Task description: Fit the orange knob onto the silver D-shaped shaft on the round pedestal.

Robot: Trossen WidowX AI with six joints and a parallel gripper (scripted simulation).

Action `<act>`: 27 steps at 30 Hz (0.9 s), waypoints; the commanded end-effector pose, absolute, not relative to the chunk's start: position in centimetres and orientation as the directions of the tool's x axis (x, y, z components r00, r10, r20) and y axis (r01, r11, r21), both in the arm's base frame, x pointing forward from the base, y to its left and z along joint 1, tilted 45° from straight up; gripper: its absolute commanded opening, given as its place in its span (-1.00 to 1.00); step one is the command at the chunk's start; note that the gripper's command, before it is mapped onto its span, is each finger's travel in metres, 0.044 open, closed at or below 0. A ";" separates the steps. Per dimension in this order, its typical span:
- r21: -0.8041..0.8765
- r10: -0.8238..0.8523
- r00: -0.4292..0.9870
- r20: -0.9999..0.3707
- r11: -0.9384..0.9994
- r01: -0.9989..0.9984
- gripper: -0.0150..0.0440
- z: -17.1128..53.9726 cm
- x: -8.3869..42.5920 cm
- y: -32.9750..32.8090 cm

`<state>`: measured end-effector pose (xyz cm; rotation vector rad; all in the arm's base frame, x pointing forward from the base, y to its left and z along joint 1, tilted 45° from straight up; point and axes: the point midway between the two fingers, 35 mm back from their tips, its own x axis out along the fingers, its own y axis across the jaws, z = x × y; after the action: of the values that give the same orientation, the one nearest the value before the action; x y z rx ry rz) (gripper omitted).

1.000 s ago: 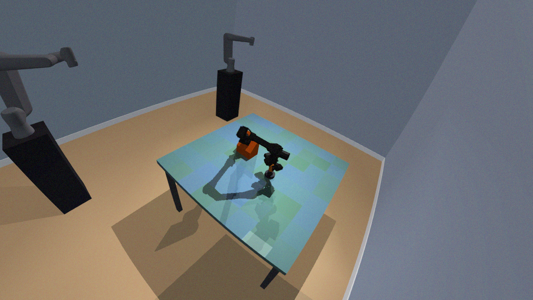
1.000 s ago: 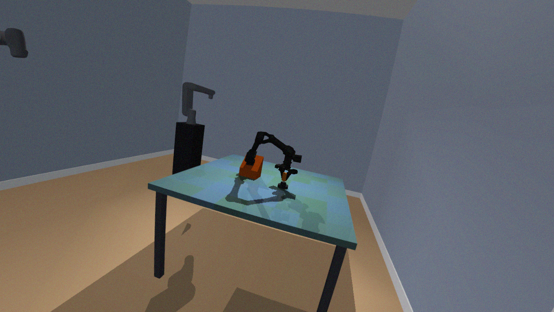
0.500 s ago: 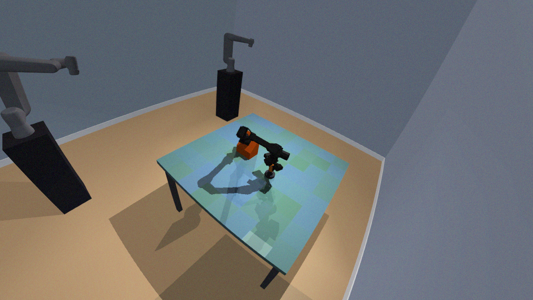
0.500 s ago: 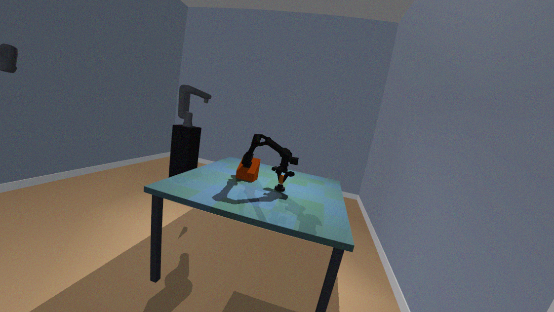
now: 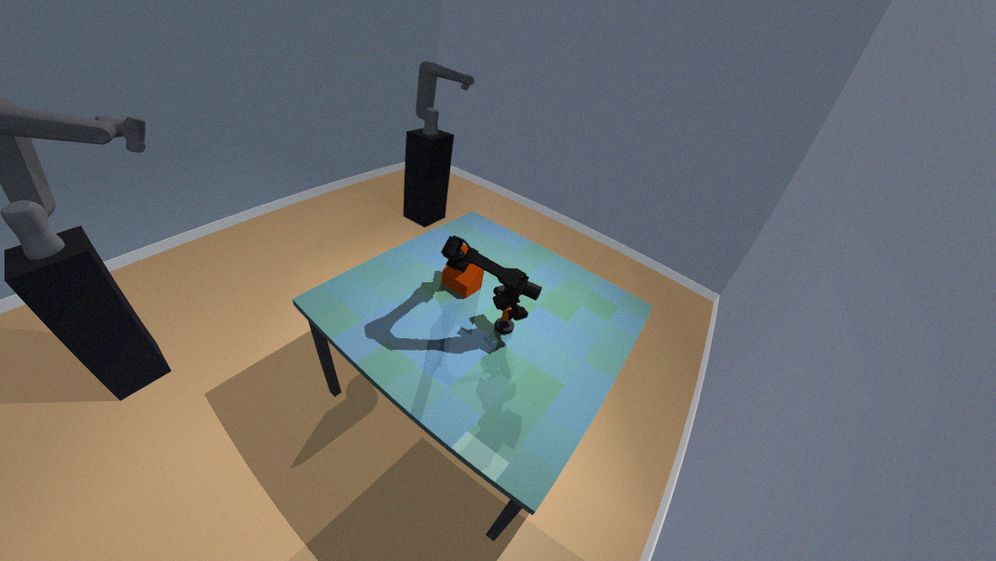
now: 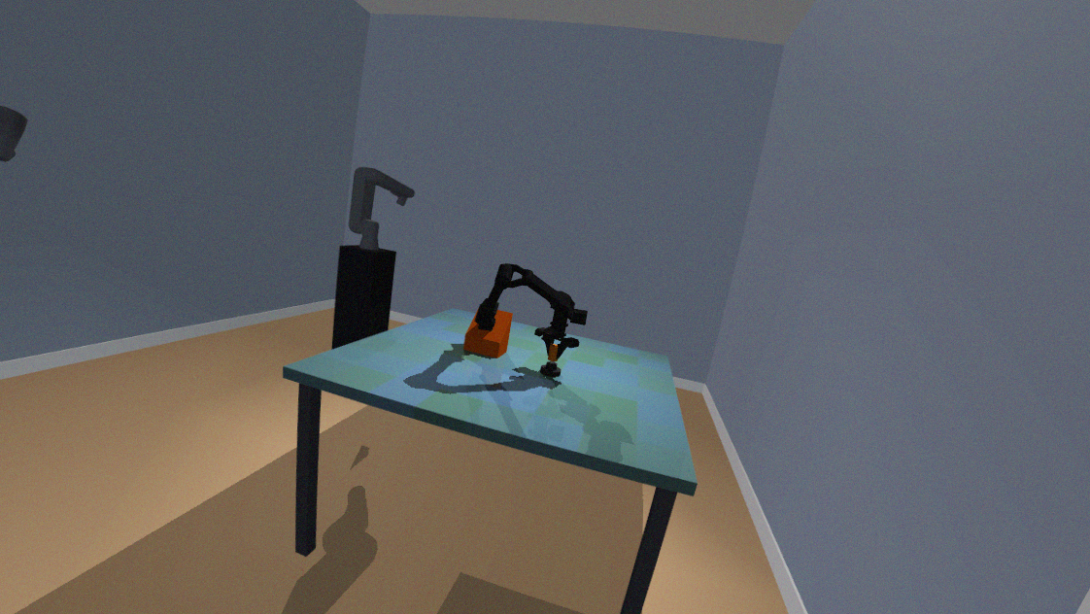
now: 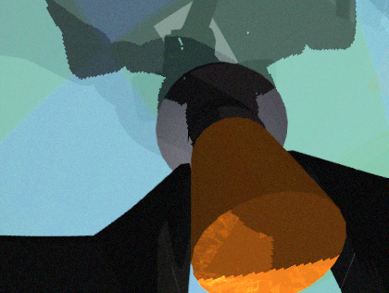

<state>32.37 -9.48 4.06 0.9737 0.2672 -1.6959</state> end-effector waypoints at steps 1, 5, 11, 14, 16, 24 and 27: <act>0.302 -0.699 -0.053 -0.713 -0.374 0.877 -0.49 4.1 32.4 -9.5; 0.254 -0.699 -0.053 -0.713 -0.328 0.910 -0.49 4.0 32.4 -9.5; 0.252 -0.699 -0.053 -0.713 -0.326 0.911 -0.49 4.2 32.4 -9.4; 0.270 -0.699 -0.053 -0.713 -0.343 0.900 -0.49 4.5 32.4 -8.9; 0.278 -0.699 -0.053 -0.713 -0.351 0.894 -0.49 4.6 32.4 -8.9; 0.304 -0.699 -0.053 -0.713 -0.376 0.876 -0.49 4.3 32.5 -9.1; 0.304 -0.699 -0.053 -0.713 -0.376 0.876 -0.49 4.3 32.5 -9.2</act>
<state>32.50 -9.13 4.35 0.9768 0.2586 -1.6977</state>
